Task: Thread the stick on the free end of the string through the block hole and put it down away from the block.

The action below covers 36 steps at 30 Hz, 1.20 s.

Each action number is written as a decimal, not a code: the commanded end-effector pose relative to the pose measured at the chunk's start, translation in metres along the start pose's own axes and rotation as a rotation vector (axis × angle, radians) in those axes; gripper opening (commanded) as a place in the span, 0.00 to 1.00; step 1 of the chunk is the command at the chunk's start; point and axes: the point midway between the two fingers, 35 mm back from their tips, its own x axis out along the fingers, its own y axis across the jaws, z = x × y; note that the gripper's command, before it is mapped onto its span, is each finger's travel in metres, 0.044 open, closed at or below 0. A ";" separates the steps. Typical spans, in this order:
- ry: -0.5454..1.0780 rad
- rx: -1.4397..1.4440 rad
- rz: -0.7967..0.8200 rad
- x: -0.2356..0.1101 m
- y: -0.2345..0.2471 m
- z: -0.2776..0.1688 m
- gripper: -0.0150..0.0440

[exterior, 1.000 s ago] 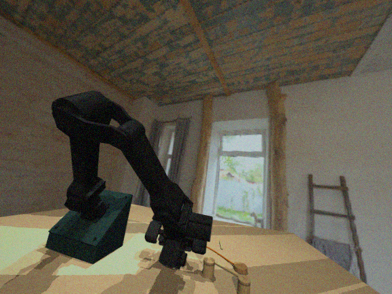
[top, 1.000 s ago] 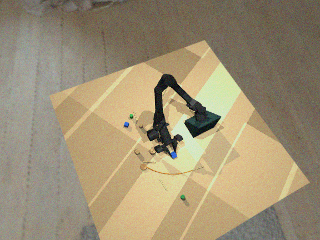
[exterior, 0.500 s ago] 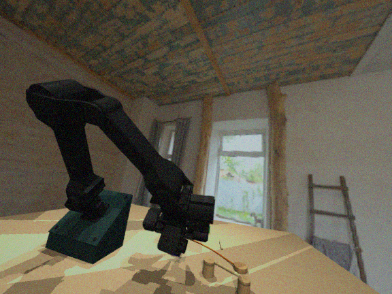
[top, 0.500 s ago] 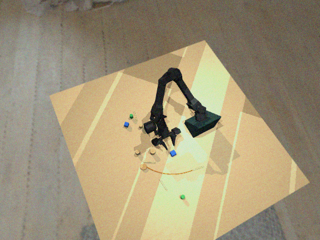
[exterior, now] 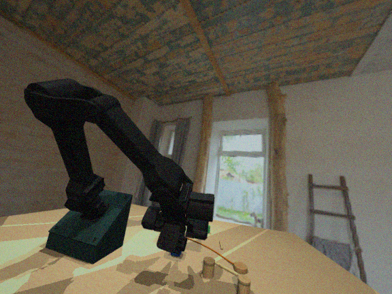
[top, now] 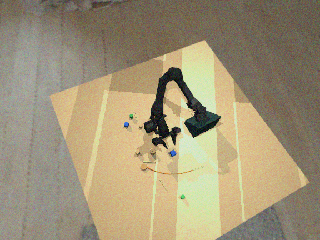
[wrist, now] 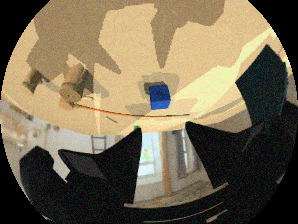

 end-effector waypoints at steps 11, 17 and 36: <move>-0.193 -1.341 -0.346 0.026 -0.007 -0.011 1.00; -0.193 -1.965 -0.622 0.034 -0.008 -0.018 1.00; 0.131 -2.993 -1.351 0.043 -0.004 -0.035 1.00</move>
